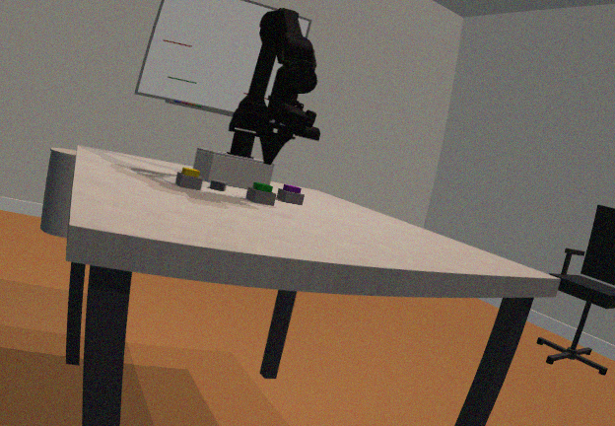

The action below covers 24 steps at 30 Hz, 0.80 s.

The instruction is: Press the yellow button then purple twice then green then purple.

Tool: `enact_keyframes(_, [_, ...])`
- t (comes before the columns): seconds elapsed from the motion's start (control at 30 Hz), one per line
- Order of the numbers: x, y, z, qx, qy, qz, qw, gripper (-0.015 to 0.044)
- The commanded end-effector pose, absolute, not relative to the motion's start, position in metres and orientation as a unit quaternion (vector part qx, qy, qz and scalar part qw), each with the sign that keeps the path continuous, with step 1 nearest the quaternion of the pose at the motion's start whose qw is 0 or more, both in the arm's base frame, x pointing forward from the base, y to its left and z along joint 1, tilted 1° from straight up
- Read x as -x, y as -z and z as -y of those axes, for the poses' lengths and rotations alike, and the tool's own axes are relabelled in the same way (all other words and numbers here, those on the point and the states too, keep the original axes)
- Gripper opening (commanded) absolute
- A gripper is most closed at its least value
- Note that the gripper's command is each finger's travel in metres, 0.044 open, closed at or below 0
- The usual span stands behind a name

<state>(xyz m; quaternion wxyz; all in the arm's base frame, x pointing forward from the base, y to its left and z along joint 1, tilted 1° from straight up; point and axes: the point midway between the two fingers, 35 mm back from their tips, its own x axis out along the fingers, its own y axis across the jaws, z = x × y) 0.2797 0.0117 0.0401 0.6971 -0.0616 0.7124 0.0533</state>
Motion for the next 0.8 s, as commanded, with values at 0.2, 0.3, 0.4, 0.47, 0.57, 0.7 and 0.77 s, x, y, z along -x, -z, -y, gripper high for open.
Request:
enact_keyframes(0.2, [-0.277,-0.084,-0.021,0.061,-0.054,-0.704,0.705,0.002])
enact_keyframes(0.3, [-0.253,-0.085,-0.053,0.06,-0.055,-0.704,0.705,0.002])
enact_keyframes(0.4, [-0.223,-0.086,-0.081,0.059,-0.056,-0.705,0.704,0.002])
enact_keyframes(0.47, [-0.202,-0.085,-0.096,0.059,-0.057,-0.706,0.704,0.002])
enact_keyframes(0.57, [-0.171,-0.083,-0.112,0.058,-0.057,-0.707,0.703,0.002])
enact_keyframes(0.7, [-0.164,-0.082,-0.114,0.058,-0.058,-0.707,0.703,0.002])
enact_keyframes(0.77, [-0.165,-0.072,-0.115,0.058,-0.058,-0.707,0.703,0.002])
